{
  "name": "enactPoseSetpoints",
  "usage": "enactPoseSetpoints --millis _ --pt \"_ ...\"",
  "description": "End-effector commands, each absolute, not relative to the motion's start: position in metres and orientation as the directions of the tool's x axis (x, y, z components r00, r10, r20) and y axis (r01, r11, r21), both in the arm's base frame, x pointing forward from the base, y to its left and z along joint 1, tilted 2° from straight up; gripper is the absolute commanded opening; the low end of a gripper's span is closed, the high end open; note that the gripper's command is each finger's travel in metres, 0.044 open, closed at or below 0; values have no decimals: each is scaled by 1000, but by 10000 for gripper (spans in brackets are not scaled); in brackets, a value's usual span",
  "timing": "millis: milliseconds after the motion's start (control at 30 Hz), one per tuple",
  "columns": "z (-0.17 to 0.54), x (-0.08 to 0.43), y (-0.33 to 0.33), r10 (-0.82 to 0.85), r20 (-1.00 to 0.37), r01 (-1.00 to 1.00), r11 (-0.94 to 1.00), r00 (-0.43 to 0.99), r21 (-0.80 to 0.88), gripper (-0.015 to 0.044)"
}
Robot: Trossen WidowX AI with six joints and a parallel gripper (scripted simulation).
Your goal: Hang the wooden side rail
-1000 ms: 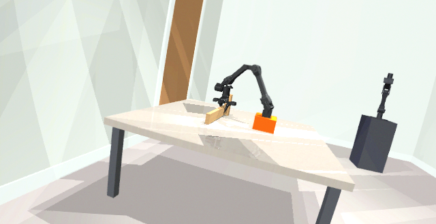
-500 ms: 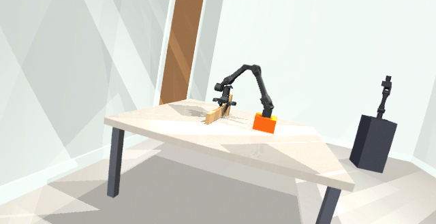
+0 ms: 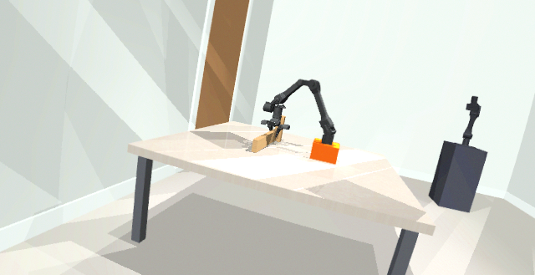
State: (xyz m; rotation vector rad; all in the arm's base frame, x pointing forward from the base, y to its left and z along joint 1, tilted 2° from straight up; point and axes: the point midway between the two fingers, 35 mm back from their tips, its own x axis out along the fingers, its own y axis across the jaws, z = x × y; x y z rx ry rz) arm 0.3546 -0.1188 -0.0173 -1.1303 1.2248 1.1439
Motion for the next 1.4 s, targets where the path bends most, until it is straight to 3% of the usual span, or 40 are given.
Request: enactPoseSetpoints --millis 0,1367 --pt "-16 357 -121 19 -1000 -996 89 21 -20 0" --pt "-16 355 -125 18 -1000 -996 89 21 -19 0"
